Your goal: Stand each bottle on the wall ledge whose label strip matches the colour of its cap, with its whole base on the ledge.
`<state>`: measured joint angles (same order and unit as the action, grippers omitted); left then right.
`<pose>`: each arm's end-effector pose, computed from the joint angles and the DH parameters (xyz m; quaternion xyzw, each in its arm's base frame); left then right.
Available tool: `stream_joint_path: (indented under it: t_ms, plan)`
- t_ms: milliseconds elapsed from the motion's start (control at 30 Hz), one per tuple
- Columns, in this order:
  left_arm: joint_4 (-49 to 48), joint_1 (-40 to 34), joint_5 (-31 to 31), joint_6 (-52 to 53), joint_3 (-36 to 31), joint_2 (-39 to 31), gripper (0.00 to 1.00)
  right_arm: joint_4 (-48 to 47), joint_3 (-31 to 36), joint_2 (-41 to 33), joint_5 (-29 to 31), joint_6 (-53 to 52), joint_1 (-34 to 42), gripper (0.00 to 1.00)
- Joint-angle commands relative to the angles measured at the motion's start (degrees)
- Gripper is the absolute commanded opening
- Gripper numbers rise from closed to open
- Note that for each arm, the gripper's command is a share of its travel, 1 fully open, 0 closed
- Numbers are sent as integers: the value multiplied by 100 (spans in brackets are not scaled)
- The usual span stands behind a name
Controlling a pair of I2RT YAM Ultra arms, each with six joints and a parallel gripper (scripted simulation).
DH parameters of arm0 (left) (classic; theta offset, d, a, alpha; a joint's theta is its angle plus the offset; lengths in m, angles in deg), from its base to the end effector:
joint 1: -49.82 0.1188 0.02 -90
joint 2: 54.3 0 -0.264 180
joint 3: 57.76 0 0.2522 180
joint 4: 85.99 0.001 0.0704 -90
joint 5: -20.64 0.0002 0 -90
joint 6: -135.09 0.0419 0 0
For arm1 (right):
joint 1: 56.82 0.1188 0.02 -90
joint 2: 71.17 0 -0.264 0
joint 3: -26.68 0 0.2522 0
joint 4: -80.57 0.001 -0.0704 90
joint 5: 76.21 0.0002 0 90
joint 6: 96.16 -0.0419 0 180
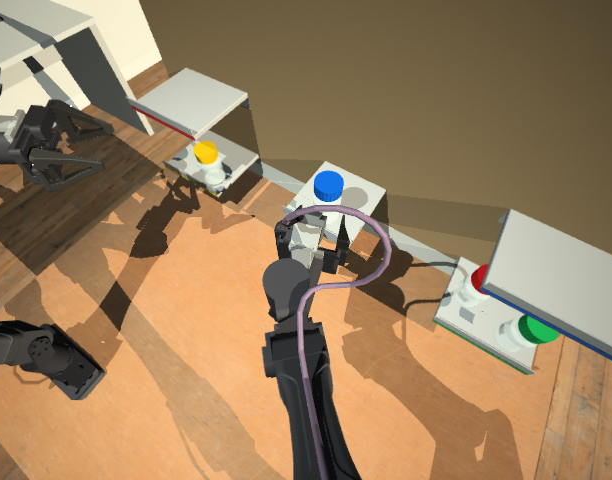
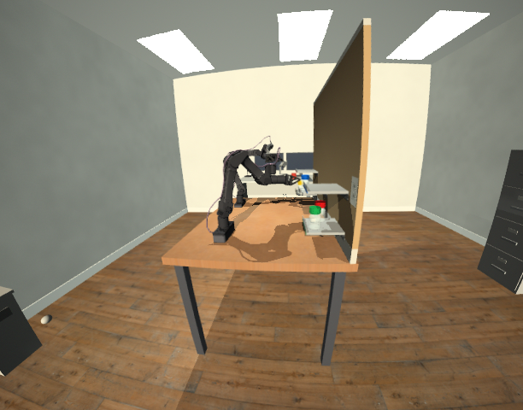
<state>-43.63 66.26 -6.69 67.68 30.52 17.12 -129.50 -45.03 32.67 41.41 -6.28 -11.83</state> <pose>0.2578 0.0383 0.4034 0.3159 0.7064 -0.2623 0.5765 0.2989 0.2727 0.2369 -0.1135 0.7092 0.1000 0.6885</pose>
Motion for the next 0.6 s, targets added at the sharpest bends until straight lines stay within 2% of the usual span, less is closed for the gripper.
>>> stream_joint_path:
  t_ms: [0, 200, 567]
  plan:
    - [423, 224, 1239, 277, 325, 169, 87, -138, -295, 93, -85, 44, -60, 81]
    - [762, 325, 1554, 556, 588, 382, 87, -137, -293, 42, -70, 40, -42, 81]
    - [1437, 337, 1457, 1106, 967, 600, 87, -132, -244, 53, -37, 13, -26, 81]
